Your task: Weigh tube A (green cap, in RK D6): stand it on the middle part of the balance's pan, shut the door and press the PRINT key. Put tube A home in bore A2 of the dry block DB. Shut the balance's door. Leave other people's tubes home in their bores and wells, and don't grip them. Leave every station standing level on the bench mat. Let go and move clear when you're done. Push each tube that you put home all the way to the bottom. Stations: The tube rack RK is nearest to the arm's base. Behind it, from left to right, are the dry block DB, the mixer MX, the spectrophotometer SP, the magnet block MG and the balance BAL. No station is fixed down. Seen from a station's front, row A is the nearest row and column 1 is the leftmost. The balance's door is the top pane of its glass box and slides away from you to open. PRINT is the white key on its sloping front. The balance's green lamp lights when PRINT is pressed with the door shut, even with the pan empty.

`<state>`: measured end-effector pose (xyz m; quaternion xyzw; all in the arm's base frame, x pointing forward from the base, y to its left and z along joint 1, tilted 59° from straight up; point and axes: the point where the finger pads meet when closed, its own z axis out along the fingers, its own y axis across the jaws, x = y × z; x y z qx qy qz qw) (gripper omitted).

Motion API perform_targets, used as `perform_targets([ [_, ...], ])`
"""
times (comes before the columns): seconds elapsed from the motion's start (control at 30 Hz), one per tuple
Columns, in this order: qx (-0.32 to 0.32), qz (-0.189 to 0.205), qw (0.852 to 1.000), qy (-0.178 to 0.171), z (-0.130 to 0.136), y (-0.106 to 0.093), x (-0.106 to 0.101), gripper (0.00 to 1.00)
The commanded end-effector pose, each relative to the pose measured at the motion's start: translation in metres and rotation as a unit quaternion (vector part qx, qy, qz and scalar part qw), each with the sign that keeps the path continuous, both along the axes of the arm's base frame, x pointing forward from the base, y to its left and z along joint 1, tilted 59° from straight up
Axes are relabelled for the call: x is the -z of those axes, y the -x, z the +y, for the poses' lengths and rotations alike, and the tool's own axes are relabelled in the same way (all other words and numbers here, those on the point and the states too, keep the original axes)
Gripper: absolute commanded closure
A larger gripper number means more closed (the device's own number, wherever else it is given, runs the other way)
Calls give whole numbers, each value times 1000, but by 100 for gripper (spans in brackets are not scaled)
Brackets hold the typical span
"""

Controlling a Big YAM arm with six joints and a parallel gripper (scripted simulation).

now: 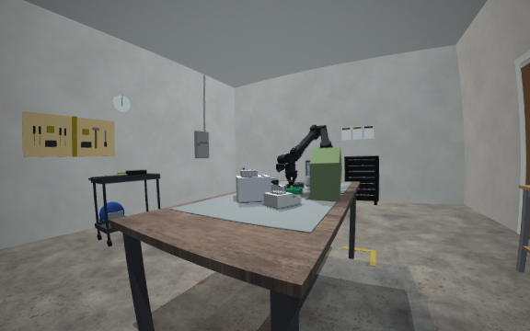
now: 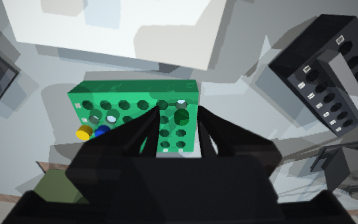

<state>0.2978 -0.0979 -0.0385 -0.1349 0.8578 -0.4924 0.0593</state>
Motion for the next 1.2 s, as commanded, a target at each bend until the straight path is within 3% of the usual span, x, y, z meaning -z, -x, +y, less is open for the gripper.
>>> perform_targets([
  [0.0, 8, 10, 1000, 0, -9, 5, 5, 64],
  [1.17, 8, 5, 1000, 0, -11, 3, 3, 64],
])
